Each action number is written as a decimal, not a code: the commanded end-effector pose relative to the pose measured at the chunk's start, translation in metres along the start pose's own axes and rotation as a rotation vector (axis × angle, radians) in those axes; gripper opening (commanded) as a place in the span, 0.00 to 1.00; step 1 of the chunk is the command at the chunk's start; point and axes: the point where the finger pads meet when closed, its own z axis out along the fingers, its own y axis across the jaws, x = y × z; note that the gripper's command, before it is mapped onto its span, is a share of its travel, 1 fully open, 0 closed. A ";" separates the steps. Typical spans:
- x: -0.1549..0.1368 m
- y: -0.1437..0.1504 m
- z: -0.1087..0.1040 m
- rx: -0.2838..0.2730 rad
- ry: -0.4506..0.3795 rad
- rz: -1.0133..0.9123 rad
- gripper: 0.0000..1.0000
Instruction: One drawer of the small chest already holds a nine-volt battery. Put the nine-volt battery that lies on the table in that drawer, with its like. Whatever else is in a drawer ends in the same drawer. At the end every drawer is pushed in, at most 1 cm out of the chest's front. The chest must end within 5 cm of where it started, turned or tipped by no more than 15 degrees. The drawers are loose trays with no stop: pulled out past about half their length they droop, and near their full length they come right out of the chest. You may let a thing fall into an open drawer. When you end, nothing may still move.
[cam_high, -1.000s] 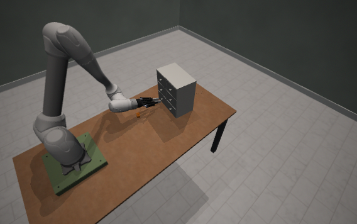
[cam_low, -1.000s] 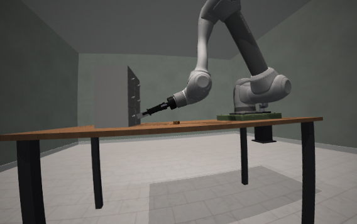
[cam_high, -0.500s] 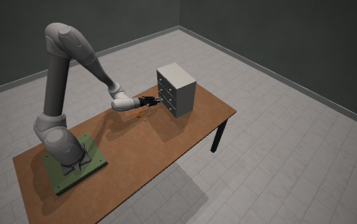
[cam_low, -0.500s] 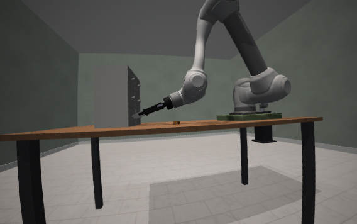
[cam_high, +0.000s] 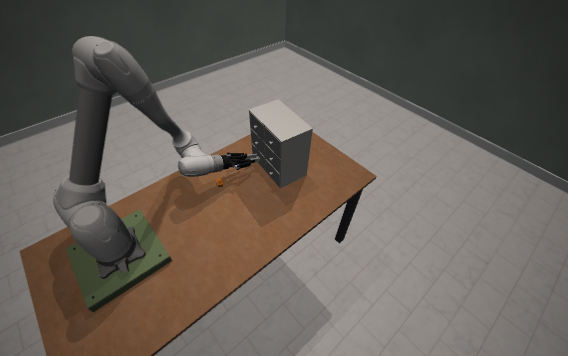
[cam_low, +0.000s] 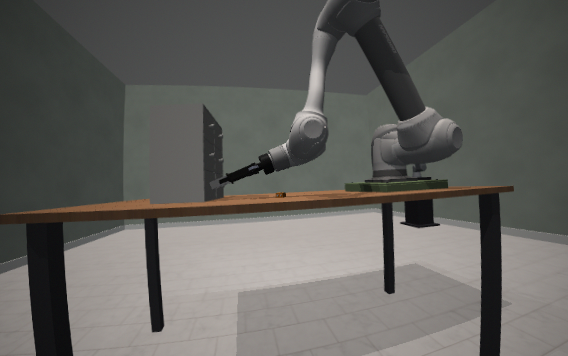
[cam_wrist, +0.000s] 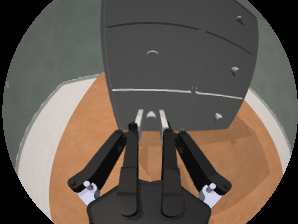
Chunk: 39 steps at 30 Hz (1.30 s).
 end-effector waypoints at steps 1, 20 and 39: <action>0.000 0.000 0.000 0.000 0.000 0.000 0.20; 0.000 0.000 0.000 0.000 0.000 0.000 0.08; 0.000 0.000 0.000 0.000 0.000 0.000 0.08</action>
